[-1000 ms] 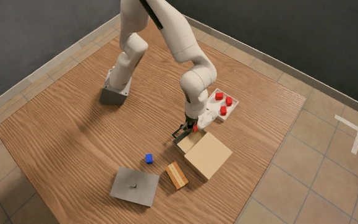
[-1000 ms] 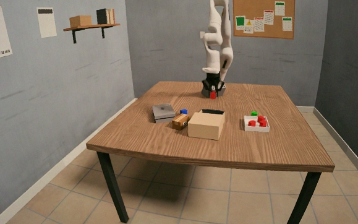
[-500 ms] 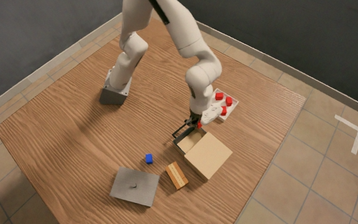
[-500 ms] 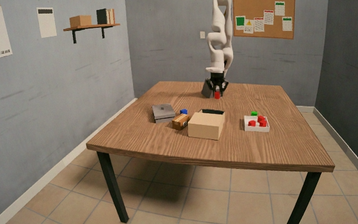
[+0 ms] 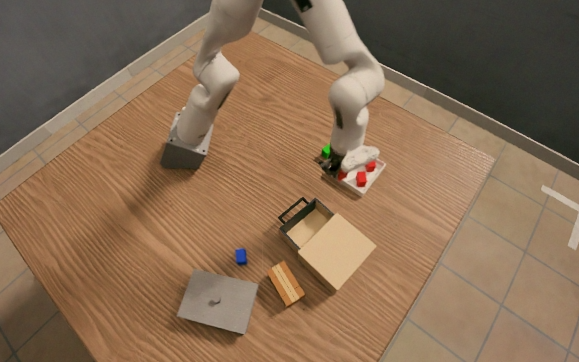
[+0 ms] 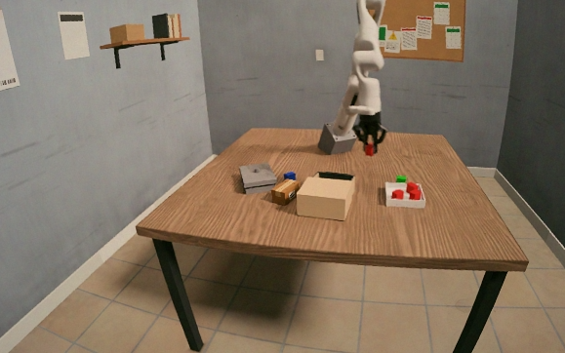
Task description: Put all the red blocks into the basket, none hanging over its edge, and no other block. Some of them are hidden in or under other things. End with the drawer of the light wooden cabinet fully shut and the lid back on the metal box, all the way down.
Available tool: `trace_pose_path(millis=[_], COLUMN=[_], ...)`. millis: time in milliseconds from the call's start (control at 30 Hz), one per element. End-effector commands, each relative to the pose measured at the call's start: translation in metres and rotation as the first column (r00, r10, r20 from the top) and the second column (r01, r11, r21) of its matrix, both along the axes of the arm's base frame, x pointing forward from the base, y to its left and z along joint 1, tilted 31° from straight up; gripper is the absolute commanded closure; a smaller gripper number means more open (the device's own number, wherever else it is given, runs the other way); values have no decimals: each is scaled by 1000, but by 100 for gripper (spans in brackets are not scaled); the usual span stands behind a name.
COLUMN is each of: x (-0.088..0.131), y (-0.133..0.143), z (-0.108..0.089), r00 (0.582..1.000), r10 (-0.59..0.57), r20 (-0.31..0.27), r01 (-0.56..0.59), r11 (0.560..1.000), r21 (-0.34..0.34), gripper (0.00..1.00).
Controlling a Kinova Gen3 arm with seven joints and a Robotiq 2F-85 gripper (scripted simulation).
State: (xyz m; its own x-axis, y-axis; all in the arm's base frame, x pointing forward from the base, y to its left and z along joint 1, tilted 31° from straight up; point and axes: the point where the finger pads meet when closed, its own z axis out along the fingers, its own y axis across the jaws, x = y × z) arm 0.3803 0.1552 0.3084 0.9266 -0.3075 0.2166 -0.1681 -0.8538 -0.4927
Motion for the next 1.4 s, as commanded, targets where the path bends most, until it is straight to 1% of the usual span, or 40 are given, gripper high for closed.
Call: trace_pose_path(millis=[0, 133, 200, 233, 433, 567, 833, 1367], x=[-11, -26, -26, -26, -49, -57, -62, -61], y=[15, 42, 42, 48, 77, 88, 94, 95], z=[7, 11, 11, 13, 12, 12, 11, 12], r00=[996, 986, 986, 983, 963, 953, 946, 947], r10=[-90, -158, -158, -179, -248, -277, -294, -294], r20=[-9, -47, -47, -45, -103, -122, -133, -131], r01=[90, 159, 159, 180, 253, 285, 303, 303], r11=[996, 987, 987, 983, 967, 957, 952, 952], r21=[-6, 18, 18, 25, 41, 47, 50, 52], gripper=[90, 90, 90, 90, 90, 90, 90, 90])
